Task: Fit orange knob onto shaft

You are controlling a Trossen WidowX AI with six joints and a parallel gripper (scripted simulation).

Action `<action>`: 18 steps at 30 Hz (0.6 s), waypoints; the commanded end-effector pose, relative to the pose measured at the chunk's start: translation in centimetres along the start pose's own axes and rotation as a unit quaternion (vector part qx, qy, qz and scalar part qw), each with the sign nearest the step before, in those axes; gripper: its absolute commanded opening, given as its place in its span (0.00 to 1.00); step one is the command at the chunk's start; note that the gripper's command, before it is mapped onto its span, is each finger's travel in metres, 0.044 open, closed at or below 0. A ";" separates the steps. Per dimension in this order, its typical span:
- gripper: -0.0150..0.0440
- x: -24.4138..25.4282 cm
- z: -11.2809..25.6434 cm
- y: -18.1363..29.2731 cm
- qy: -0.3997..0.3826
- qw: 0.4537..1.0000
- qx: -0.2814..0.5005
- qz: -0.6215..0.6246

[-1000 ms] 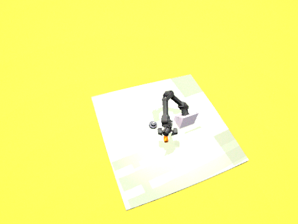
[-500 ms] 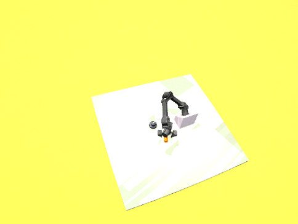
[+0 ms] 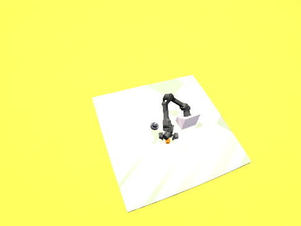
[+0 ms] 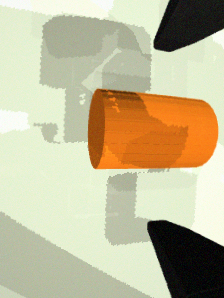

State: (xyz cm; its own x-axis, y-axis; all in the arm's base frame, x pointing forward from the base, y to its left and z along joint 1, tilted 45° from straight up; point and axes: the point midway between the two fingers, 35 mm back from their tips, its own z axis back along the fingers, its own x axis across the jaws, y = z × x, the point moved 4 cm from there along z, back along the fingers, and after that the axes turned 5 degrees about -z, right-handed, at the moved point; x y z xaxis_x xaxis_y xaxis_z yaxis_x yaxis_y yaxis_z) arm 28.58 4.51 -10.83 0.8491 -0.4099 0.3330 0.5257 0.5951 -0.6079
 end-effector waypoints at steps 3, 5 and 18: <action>1.00 -0.2 -1.1 -0.1 0.000 1.000 -0.004 0.005; 1.00 -0.2 -1.4 -0.1 0.000 1.000 -0.004 0.005; 0.66 -0.2 -1.9 -0.2 -0.001 1.000 -0.004 0.005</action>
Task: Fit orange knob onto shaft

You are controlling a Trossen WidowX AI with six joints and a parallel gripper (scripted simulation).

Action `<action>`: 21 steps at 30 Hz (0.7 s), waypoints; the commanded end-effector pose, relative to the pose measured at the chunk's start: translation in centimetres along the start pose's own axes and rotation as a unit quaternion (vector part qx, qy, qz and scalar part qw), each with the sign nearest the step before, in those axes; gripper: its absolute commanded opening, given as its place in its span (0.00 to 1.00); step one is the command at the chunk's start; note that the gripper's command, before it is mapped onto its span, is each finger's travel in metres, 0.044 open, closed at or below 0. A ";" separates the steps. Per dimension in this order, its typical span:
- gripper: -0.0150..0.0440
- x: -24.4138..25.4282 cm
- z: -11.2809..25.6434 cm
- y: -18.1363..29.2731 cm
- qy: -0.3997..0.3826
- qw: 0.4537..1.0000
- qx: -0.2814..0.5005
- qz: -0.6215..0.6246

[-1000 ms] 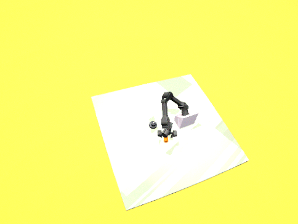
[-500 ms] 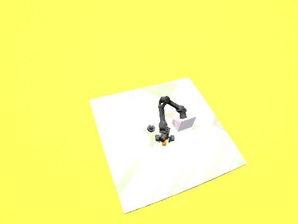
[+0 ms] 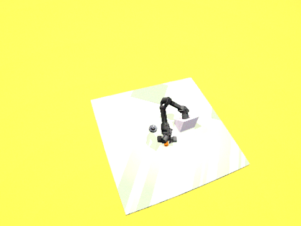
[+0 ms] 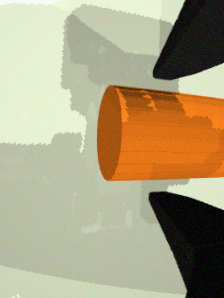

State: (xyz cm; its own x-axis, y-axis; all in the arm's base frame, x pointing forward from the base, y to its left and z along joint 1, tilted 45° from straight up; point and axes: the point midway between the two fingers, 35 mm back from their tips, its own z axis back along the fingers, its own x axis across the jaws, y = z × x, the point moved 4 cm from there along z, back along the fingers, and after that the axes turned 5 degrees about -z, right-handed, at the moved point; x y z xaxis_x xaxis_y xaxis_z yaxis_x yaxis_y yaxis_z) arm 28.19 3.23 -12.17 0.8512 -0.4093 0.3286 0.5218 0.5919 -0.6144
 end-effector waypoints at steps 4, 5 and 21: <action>0.66 0.0 -0.1 0.0 -0.002 1.000 -0.001 0.003; 0.66 0.0 -0.1 0.0 -0.002 1.000 -0.001 0.003; 0.56 0.0 0.7 0.0 -0.002 1.000 -0.001 0.003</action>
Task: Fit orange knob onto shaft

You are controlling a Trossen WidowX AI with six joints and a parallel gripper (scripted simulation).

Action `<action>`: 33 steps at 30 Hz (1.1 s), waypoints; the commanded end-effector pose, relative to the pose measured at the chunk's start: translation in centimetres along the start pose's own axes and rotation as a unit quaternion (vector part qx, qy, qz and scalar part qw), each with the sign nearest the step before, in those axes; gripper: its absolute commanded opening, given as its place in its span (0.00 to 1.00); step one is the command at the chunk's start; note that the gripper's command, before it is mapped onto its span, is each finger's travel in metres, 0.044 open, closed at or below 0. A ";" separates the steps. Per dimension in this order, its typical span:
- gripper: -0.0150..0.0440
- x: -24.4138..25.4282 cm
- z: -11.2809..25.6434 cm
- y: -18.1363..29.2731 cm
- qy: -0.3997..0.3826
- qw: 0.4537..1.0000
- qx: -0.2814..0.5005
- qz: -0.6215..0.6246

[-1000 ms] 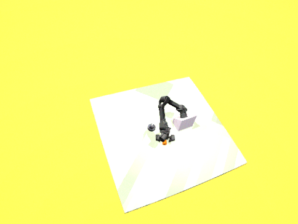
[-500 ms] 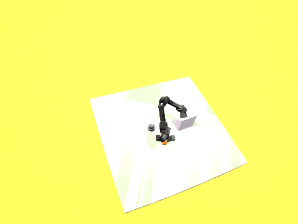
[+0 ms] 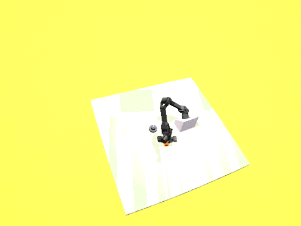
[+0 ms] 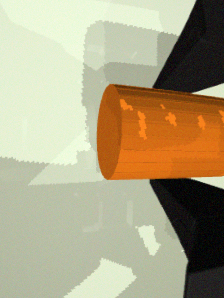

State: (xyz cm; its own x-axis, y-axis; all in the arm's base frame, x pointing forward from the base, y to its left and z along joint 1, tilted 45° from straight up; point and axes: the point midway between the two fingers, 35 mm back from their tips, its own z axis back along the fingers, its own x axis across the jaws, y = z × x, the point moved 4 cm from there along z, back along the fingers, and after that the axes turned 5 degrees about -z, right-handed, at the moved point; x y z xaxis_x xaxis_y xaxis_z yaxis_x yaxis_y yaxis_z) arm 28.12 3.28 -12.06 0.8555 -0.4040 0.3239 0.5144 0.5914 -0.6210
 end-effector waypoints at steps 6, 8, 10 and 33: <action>0.56 0.0 1.4 0.1 -0.001 1.000 0.002 0.001; 0.56 0.0 1.4 0.1 -0.001 1.000 0.002 0.025; 0.56 0.0 1.4 0.1 -0.002 0.998 0.002 0.059; 0.56 0.0 1.4 0.1 -0.002 0.937 0.002 0.349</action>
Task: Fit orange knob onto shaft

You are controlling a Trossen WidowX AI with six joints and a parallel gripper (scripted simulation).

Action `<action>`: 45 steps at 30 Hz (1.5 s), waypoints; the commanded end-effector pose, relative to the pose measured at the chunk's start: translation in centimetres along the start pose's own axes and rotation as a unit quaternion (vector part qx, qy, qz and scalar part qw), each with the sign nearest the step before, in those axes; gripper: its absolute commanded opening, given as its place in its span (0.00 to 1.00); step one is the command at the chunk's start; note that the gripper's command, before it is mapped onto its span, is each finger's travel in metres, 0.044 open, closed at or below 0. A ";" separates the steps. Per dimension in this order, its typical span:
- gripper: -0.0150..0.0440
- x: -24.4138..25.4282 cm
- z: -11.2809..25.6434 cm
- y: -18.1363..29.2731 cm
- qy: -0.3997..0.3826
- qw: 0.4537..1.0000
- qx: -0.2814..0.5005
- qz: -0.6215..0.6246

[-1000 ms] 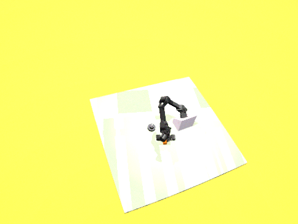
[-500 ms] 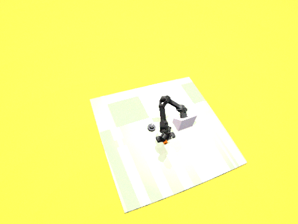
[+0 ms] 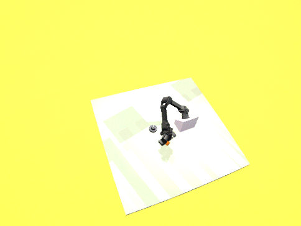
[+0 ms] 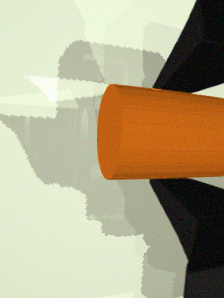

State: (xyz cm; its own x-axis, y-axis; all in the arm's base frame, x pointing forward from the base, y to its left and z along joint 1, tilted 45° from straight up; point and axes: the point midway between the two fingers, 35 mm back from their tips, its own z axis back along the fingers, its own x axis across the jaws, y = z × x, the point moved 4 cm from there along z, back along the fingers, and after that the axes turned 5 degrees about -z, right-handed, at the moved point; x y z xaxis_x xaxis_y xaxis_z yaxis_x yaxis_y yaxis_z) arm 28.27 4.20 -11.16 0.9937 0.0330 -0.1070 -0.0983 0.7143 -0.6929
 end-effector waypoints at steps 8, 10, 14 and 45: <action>0.56 0.0 0.1 0.0 0.000 0.985 0.002 0.175; 0.56 0.0 0.1 0.0 0.000 0.980 0.002 0.198; 0.56 0.0 0.1 0.0 0.000 0.980 0.002 0.201; 0.56 0.0 0.1 0.0 -0.001 0.818 0.002 0.575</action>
State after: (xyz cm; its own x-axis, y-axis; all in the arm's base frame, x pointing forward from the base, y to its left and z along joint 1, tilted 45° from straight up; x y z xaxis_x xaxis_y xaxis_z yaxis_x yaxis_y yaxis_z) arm 28.27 4.21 -11.16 0.3198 0.6647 -0.6752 -0.9460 0.2643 -0.1878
